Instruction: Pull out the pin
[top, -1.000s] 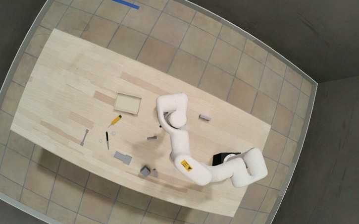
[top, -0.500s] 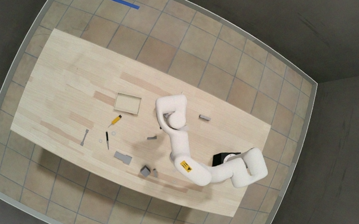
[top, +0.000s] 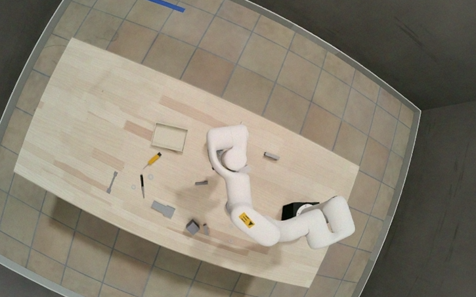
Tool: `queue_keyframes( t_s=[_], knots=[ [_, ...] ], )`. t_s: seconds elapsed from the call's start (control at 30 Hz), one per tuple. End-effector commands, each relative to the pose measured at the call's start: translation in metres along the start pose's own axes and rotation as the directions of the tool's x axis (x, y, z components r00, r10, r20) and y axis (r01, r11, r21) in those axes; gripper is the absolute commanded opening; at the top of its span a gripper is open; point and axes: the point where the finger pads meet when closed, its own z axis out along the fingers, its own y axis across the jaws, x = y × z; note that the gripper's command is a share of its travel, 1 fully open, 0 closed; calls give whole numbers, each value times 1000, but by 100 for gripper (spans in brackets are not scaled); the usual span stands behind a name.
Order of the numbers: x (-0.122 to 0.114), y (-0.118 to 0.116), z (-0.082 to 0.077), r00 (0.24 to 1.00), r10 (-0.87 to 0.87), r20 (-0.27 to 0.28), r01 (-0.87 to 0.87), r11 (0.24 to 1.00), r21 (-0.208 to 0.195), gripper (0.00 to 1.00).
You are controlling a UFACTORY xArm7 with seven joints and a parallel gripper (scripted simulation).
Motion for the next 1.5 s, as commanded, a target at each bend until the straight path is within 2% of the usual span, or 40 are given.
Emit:
queue_keyframes(
  t_s=[0.0, 0.5, 0.7, 0.73, 1.47],
  knots=[
    [-2, 3, -2, 1000, -9, 15, 9, 1000, -2, 66],
    [-7, 11, -5, 998, -30, 47, 31, 999, -14, 66],
    [-12, 17, -8, 997, -39, 74, 41, 999, -29, 66],
    [-19, 25, -12, 994, -44, 104, 50, 997, -55, 66],
    [-19, 24, -11, 994, -38, 99, 43, 998, -52, 66]
  ],
)
